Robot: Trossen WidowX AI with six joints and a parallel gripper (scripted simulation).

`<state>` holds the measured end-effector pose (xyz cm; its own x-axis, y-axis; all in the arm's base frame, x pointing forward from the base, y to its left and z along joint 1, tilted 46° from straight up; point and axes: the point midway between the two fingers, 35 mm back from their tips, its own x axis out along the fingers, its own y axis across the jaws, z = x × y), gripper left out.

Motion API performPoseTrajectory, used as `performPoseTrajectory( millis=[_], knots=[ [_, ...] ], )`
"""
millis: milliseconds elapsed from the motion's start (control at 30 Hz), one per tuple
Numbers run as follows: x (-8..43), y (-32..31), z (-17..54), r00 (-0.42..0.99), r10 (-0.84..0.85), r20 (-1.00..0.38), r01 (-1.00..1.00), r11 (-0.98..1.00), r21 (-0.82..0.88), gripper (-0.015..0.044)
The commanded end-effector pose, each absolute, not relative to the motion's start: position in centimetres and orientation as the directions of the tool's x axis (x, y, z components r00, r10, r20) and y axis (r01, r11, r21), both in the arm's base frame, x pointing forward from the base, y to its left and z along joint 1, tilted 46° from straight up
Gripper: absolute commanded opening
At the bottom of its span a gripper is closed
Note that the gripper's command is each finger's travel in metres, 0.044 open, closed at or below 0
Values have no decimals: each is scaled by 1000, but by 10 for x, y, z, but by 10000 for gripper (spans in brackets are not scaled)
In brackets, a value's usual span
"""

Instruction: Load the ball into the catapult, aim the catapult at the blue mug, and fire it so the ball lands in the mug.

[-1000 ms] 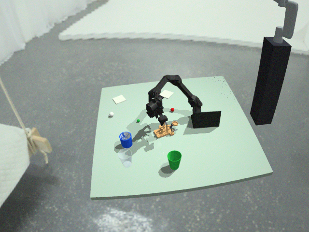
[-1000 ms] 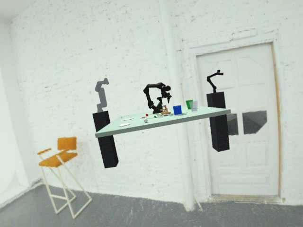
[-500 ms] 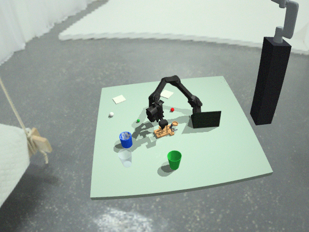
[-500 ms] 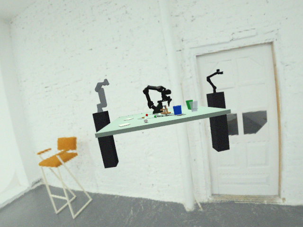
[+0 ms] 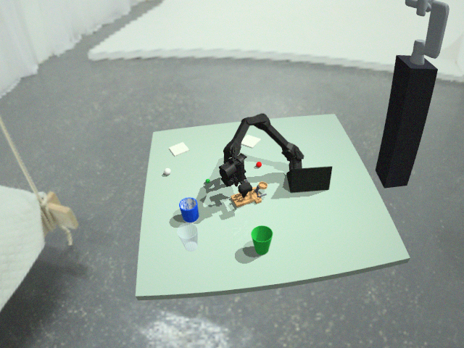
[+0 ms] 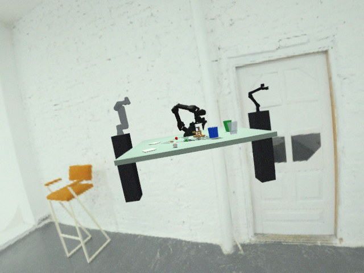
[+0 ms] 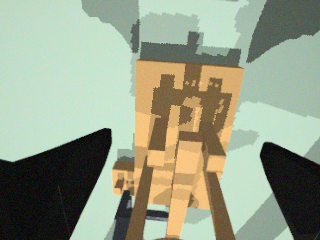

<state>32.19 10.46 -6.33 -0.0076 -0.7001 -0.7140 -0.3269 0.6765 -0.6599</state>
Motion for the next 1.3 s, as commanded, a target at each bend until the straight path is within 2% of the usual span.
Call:
performPoseTrajectory(
  millis=[0, 700, 1067, 1267],
  knots=[
    [320, 96, -69, -13, -706, -708, -334, 670, -663, 440],
    [318, 78, -87, -13, -708, -706, -333, 669, -664, 440],
    [320, 82, -85, -10, -702, -712, -326, 675, -662, 151],
    [320, 82, -85, -10, -702, -712, -326, 675, -662, 111]
  ],
)
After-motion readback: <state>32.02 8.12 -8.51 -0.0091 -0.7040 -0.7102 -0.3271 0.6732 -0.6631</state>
